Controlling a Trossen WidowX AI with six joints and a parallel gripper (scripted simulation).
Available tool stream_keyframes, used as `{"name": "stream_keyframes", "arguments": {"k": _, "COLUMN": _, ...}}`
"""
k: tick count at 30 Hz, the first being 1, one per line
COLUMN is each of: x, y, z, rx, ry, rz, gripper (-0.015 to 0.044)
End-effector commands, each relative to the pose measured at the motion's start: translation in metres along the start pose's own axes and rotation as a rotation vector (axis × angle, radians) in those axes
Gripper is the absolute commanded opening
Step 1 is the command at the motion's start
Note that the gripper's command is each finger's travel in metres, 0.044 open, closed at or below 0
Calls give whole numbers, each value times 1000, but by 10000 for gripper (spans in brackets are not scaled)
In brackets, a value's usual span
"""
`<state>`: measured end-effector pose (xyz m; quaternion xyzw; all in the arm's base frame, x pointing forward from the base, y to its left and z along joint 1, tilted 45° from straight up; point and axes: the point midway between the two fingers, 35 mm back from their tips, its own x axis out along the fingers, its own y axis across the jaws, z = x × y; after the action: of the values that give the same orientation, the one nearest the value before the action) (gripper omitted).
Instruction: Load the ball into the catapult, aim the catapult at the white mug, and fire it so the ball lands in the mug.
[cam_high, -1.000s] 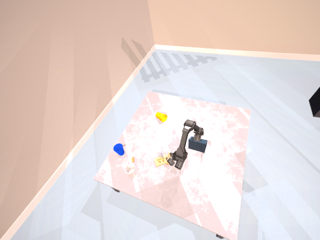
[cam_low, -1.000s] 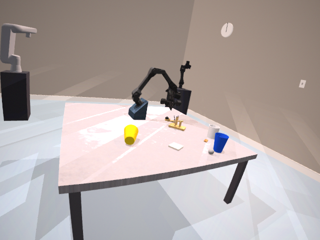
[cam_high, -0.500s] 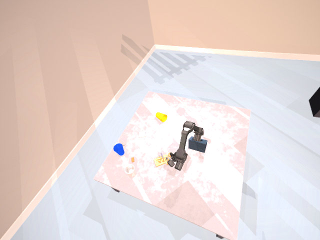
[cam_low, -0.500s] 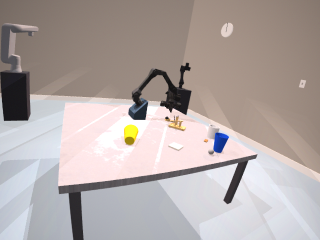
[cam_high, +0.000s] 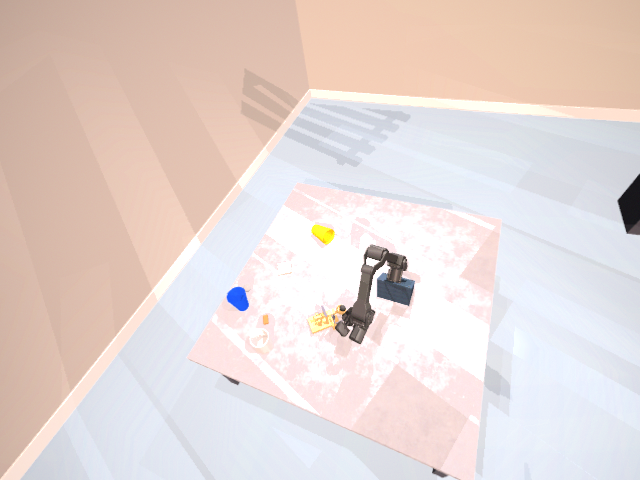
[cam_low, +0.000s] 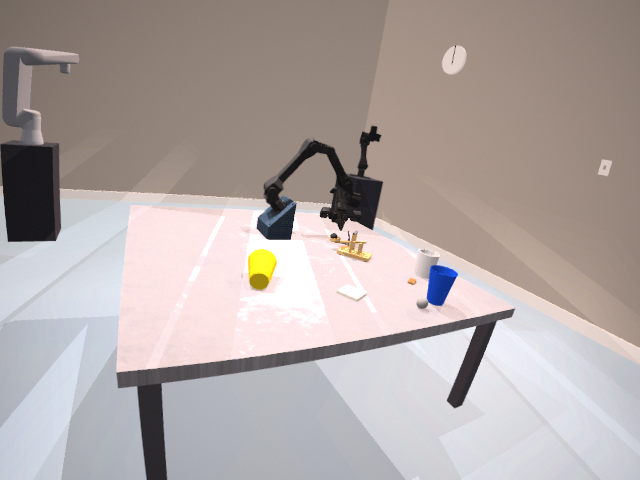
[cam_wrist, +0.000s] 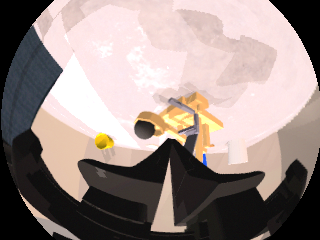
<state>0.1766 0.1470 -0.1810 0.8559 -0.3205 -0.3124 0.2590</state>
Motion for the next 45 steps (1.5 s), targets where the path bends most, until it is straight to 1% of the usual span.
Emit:
{"name": "stream_keyframes", "arguments": {"k": 1, "x": 6, "y": 1, "z": 6, "rx": -9, "ry": 5, "rz": 3, "gripper": 0}}
{"name": "stream_keyframes", "arguments": {"k": 31, "x": 40, "y": 6, "z": 39, "rx": -9, "ry": 6, "rz": 4, "gripper": 0}}
{"name": "stream_keyframes", "arguments": {"k": 35, "x": 54, "y": 8, "z": 52, "rx": -9, "ry": 7, "rz": 5, "gripper": 0}}
{"name": "stream_keyframes", "arguments": {"k": 39, "x": 54, "y": 8, "z": 52, "rx": -9, "ry": 7, "rz": 5, "gripper": 0}}
{"name": "stream_keyframes", "arguments": {"k": 41, "x": 46, "y": 2, "z": 49, "rx": -8, "ry": 5, "rz": 2, "gripper": 0}}
{"name": "stream_keyframes", "arguments": {"k": 45, "x": -13, "y": -21, "z": 25, "rx": -4, "ry": -2, "rz": -8, "gripper": 0}}
